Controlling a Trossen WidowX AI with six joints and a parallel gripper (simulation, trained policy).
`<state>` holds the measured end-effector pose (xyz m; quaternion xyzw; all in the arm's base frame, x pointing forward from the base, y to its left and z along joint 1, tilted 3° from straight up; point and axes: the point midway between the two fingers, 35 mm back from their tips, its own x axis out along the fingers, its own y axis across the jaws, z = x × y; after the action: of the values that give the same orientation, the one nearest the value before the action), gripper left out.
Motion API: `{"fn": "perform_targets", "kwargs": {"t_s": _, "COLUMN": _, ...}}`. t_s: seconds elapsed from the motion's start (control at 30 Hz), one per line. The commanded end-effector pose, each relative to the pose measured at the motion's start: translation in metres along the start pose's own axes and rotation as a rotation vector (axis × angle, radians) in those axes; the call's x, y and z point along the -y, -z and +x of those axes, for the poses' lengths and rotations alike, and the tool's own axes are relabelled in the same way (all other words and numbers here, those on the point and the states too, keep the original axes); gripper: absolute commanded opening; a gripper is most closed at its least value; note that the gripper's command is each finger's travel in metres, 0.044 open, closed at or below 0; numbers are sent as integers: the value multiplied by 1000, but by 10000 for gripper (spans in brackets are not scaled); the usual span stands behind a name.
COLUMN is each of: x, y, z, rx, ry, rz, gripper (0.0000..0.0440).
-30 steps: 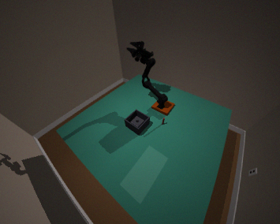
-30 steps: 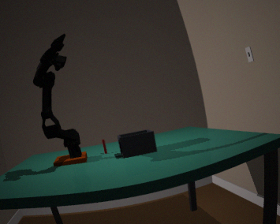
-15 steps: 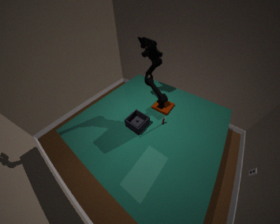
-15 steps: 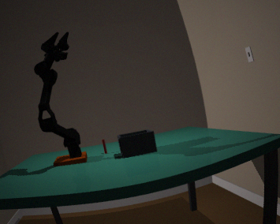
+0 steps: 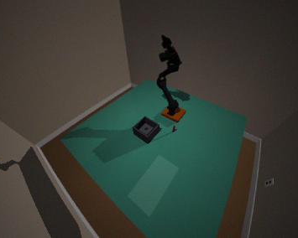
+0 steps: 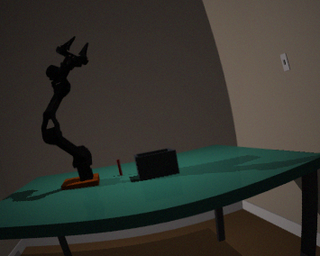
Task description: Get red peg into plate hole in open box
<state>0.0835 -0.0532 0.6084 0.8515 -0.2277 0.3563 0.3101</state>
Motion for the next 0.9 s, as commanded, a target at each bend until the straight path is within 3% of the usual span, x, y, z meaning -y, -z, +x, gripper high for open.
{"fn": "perform_targets", "kwargs": {"t_s": 0.0, "x": 25, "y": 10, "z": -1, "rx": -29, "ry": 47, "rz": -90, "gripper": 440}}
{"fn": "perform_targets", "kwargs": {"t_s": 0.43, "x": 138, "y": 29, "z": -14, "rx": -147, "ry": 280, "rz": -458, "gripper": 440}}
{"fn": "perform_targets", "kwargs": {"t_s": 0.87, "x": 249, "y": 9, "z": -45, "rx": -261, "ry": 560, "rz": -794, "gripper": 440}}
